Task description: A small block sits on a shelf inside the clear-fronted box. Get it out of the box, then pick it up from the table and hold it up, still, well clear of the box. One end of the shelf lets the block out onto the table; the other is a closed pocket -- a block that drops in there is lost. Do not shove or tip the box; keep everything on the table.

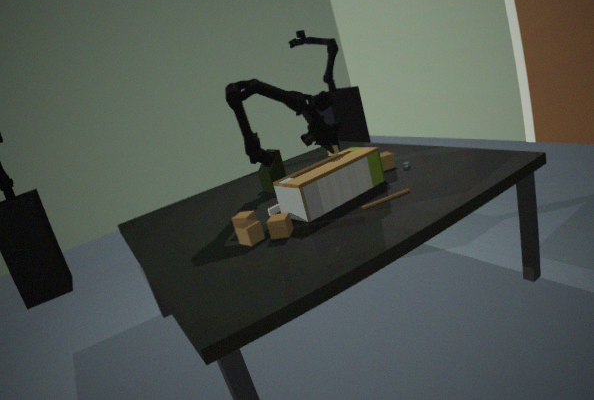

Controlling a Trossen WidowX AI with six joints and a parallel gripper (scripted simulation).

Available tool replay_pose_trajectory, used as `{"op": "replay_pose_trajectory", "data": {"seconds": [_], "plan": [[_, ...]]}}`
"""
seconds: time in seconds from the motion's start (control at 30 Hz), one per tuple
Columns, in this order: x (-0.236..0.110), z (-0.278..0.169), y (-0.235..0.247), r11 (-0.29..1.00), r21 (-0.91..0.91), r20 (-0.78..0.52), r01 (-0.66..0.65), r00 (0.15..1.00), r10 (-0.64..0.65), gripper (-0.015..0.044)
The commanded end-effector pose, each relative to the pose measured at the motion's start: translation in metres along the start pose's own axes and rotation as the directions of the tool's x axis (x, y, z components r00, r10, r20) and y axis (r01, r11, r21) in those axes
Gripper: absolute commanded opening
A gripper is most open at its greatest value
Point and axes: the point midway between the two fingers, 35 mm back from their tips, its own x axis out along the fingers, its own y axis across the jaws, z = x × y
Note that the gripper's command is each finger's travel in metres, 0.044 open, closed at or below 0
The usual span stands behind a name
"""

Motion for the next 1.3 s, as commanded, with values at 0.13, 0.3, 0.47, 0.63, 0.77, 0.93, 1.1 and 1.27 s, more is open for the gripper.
{"op": "replay_pose_trajectory", "data": {"seconds": [0.13, 0.3, 0.47, 0.63, 0.77, 0.93, 1.1, 1.27], "plan": [[-0.028, 0.002, 0.008, 0.994, -0.099, -0.018, 0.046, 0.999, -0.048, 0.0], [-0.045, 0.004, 0.014, 0.985, -0.159, -0.029, 0.071, 0.997, -0.077, 0.0], [-0.055, 0.007, 0.018, 0.975, -0.204, -0.037, 0.086, 0.995, -0.095, 0.0], [-0.055, 0.007, 0.018, 0.975, -0.204, -0.037, 0.086, 0.995, -0.095, 0.0], [-0.055, 0.007, 0.018, 0.975, -0.204, -0.037, 0.086, 0.995, -0.095, 0.0], [-0.055, 0.007, 0.018, 0.975, -0.204, -0.037, 0.086, 0.995, -0.095, 0.0], [-0.055, 0.007, 0.018, 0.975, -0.204, -0.037, 0.086, 0.995, -0.095, 0.0], [-0.055, 0.007, 0.018, 0.975, -0.204, -0.037, 0.086, 0.995, -0.095, 0.0]]}}
